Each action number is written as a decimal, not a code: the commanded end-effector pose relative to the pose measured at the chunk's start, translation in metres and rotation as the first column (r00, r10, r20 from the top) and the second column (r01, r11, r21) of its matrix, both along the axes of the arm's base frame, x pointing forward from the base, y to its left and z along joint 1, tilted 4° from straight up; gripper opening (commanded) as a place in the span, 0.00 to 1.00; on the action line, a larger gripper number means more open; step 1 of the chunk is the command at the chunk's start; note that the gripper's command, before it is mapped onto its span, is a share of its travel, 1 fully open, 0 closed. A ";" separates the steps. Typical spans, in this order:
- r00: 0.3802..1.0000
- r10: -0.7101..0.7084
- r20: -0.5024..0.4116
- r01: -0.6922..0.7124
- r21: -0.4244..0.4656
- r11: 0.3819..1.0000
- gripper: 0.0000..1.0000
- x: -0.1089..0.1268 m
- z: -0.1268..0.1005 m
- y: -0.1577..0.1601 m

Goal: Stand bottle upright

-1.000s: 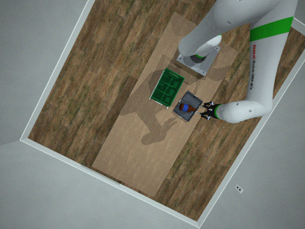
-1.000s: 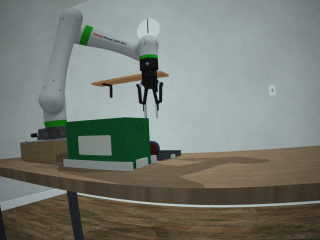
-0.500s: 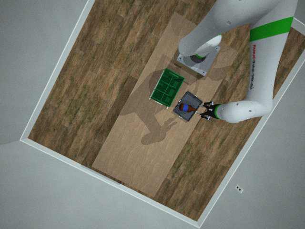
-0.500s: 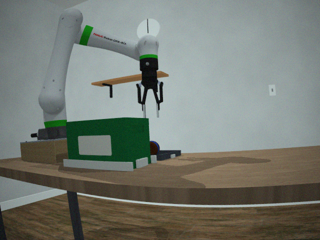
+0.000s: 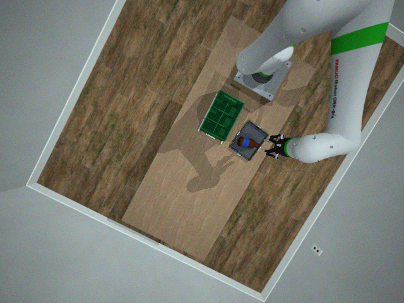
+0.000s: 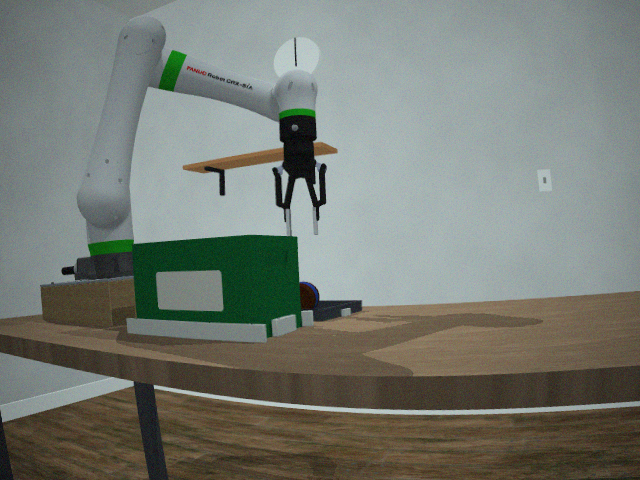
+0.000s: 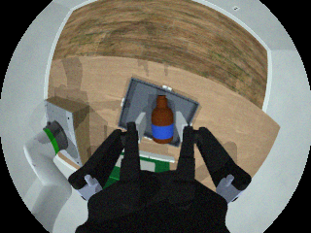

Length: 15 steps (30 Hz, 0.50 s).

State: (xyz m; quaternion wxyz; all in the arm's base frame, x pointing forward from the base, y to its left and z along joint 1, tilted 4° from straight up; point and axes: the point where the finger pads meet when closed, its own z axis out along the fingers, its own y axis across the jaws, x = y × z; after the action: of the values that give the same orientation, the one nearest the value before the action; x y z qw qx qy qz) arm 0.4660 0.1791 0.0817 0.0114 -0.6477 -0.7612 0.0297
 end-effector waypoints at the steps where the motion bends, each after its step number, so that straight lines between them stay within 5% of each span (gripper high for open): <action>1: 1.000 0.000 0.000 0.000 0.000 1.000 0.38 0.000 0.000 0.000; 15: 1.000 0.000 0.000 0.000 0.001 1.000 0.38 0.000 -0.012 0.000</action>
State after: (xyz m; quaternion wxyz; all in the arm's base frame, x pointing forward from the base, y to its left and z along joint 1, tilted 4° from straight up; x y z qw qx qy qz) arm 0.4656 0.1788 0.0728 0.0117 -0.6477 -0.7612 0.0295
